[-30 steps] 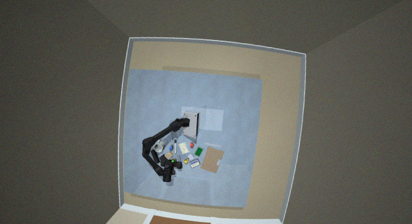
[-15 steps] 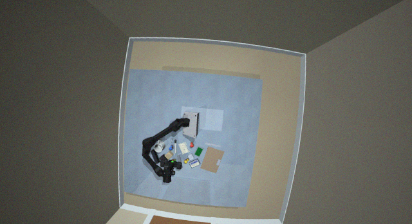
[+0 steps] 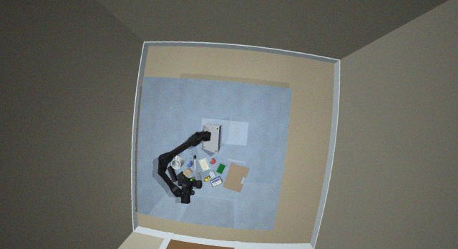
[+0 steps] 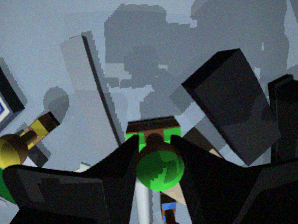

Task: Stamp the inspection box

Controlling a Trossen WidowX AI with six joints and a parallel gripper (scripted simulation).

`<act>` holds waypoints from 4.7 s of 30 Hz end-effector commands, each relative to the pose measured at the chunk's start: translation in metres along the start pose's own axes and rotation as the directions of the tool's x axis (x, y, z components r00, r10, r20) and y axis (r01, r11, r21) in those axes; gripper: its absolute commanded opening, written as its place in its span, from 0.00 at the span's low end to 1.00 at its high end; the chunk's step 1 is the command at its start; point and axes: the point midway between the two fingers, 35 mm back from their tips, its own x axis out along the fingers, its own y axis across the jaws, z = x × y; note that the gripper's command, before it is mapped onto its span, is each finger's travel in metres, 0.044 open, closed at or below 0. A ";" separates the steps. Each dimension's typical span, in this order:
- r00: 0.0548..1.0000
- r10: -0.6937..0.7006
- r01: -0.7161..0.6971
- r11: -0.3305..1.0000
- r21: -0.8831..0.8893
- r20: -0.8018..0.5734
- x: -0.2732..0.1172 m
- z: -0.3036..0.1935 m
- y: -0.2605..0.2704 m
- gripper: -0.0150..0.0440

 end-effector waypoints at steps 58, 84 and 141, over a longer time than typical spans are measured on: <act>1.000 -0.001 0.001 1.000 0.006 0.001 -0.031 0.000 0.000 0.25; 1.000 -0.002 0.002 1.000 0.006 0.001 -0.044 -0.001 0.000 0.25; 1.000 0.010 -0.010 1.000 0.001 -0.001 -0.041 -0.110 0.230 0.25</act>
